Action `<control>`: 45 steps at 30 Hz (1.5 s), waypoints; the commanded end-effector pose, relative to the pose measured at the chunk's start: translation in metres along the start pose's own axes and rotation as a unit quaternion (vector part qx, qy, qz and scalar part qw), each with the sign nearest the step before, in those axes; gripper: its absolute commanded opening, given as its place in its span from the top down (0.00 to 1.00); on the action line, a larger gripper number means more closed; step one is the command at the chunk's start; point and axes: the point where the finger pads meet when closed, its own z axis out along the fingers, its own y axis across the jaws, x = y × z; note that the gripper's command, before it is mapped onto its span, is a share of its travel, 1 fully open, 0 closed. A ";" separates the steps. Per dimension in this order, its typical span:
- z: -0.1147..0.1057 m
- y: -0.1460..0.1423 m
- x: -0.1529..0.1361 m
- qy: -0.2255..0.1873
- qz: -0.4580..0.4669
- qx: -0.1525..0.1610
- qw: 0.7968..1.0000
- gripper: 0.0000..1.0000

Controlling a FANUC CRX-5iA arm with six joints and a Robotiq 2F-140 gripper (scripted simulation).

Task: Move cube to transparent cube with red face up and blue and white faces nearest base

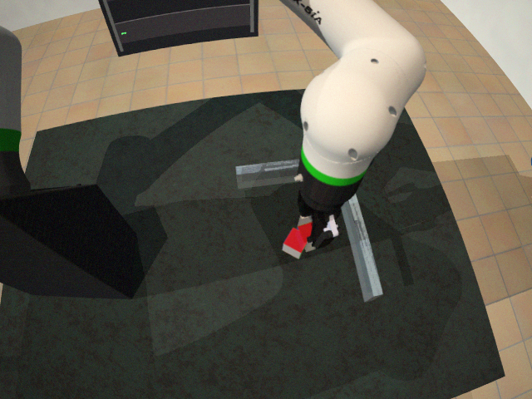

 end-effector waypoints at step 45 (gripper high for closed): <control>-0.058 0.000 0.000 0.000 0.000 0.000 1.000 1.00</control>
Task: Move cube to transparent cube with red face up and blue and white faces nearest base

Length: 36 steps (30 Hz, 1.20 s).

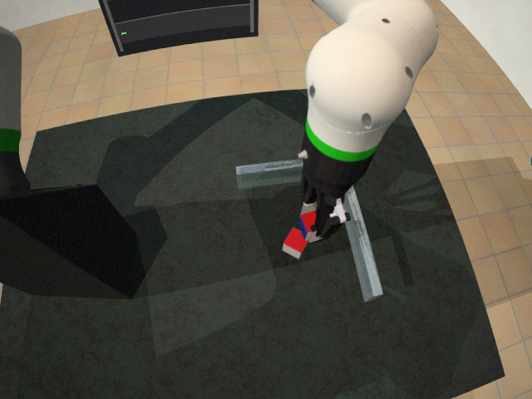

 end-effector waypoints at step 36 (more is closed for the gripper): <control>-0.018 -0.002 0.006 0.000 0.096 0.000 0.995 1.00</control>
